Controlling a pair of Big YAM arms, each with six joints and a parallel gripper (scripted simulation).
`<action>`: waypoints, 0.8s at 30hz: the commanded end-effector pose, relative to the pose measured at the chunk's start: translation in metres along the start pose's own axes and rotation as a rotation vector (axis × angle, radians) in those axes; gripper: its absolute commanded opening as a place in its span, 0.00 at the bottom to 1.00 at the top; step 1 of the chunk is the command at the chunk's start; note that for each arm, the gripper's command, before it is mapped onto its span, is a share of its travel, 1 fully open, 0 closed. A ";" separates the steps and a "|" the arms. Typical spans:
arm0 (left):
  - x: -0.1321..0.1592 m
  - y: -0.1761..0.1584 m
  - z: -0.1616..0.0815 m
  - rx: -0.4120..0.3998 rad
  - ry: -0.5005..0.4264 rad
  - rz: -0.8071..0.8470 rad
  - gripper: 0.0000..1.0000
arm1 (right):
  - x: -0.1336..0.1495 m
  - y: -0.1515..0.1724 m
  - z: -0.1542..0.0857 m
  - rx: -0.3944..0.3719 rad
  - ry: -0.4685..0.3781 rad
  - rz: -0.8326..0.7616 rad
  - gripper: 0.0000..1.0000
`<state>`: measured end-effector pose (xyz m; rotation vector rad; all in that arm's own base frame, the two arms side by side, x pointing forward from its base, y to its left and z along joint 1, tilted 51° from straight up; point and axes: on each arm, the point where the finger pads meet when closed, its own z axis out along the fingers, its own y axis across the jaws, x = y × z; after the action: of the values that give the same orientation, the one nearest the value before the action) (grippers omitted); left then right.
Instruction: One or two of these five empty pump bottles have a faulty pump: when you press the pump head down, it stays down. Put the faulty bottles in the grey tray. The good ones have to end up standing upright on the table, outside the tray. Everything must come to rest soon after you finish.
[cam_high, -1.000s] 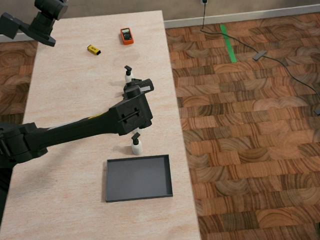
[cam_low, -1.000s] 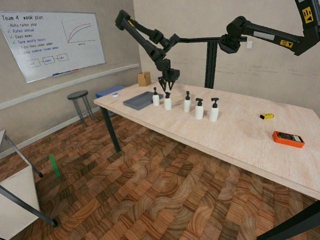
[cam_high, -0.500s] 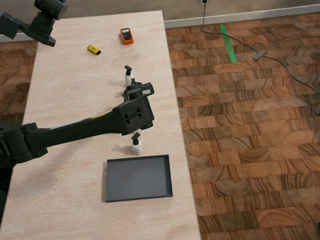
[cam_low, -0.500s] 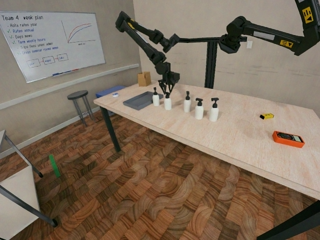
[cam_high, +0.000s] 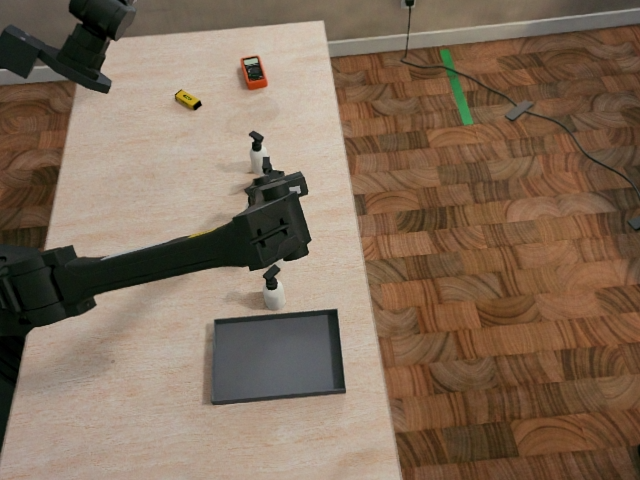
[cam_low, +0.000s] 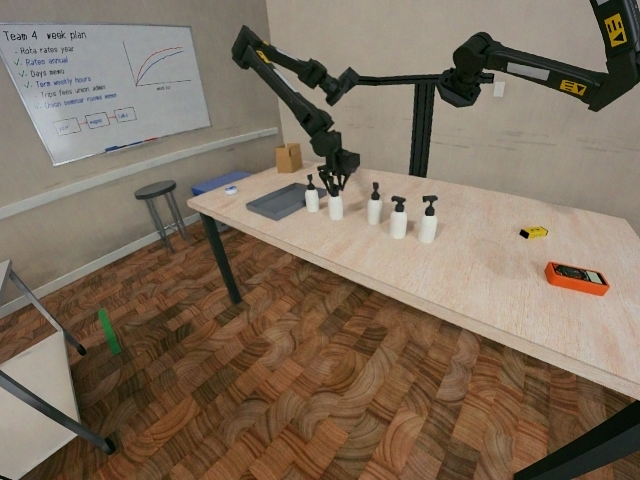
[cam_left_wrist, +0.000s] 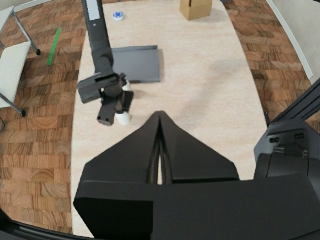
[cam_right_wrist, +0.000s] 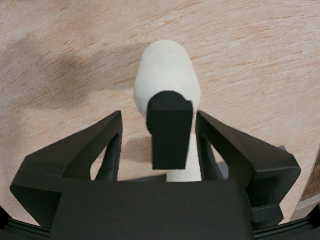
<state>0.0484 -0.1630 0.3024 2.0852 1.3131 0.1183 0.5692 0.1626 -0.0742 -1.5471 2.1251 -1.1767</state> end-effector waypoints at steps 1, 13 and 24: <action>-0.004 0.005 -0.006 -0.006 -0.013 -0.005 0.00 | 0.002 -0.008 0.014 0.007 0.002 0.014 0.51; -0.004 0.005 -0.006 -0.006 -0.013 -0.005 0.00 | 0.004 -0.015 0.015 0.015 -0.002 0.028 0.47; -0.004 0.005 -0.006 -0.006 -0.013 -0.005 0.00 | -0.005 -0.010 0.007 0.019 -0.016 0.020 0.30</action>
<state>0.0484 -0.1630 0.3024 2.0852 1.3131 0.1183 0.5787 0.1594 -0.0776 -1.5372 2.1207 -1.1773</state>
